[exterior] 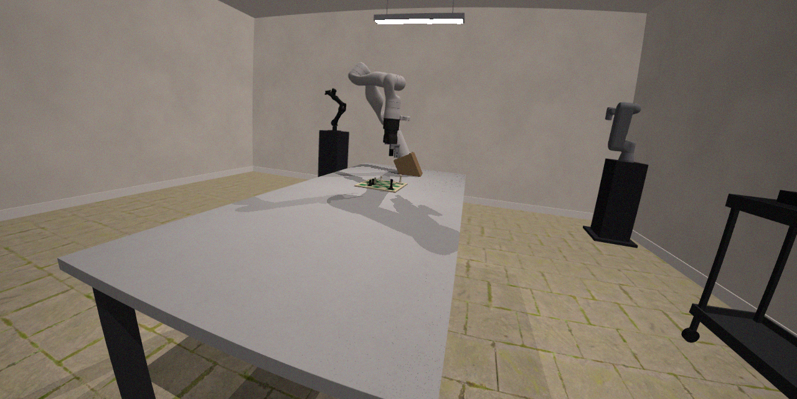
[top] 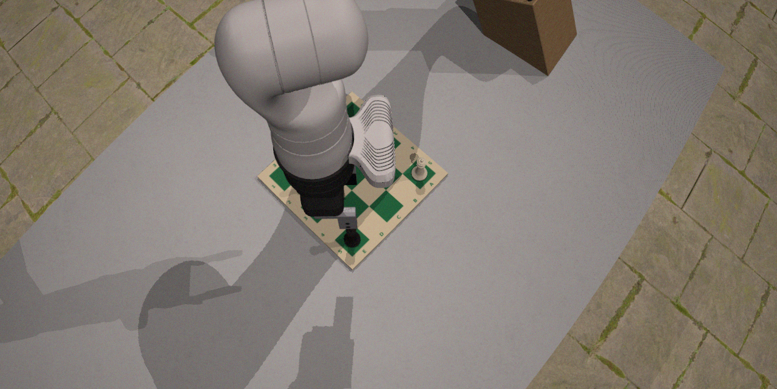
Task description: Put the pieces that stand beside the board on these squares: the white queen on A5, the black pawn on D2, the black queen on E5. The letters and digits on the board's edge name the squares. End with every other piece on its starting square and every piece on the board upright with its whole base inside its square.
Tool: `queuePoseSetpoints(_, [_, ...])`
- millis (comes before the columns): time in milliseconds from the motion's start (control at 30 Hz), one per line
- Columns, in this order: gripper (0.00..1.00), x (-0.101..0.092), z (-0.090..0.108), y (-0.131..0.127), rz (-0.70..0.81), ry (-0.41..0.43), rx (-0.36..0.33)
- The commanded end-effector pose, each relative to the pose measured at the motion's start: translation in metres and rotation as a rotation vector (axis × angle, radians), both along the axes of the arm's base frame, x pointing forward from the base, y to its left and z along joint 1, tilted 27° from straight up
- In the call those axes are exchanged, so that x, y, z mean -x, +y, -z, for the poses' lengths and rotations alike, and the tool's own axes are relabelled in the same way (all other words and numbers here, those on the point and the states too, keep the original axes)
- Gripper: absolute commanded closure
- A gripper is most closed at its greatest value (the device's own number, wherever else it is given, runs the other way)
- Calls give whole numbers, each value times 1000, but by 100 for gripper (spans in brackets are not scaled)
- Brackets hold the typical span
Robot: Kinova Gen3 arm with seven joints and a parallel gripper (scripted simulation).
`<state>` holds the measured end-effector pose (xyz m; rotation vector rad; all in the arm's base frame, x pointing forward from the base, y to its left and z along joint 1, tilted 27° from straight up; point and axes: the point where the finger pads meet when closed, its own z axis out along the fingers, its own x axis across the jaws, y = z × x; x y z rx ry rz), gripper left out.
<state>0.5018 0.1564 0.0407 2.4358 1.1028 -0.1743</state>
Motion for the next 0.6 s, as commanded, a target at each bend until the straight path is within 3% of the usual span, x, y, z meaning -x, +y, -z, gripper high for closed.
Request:
queuePoseSetpoints(0, [0, -2, -7, 4, -3, -8, -3])
queuePoseSetpoints(567, [0, -1, -13, 8, -3, -8, -3])
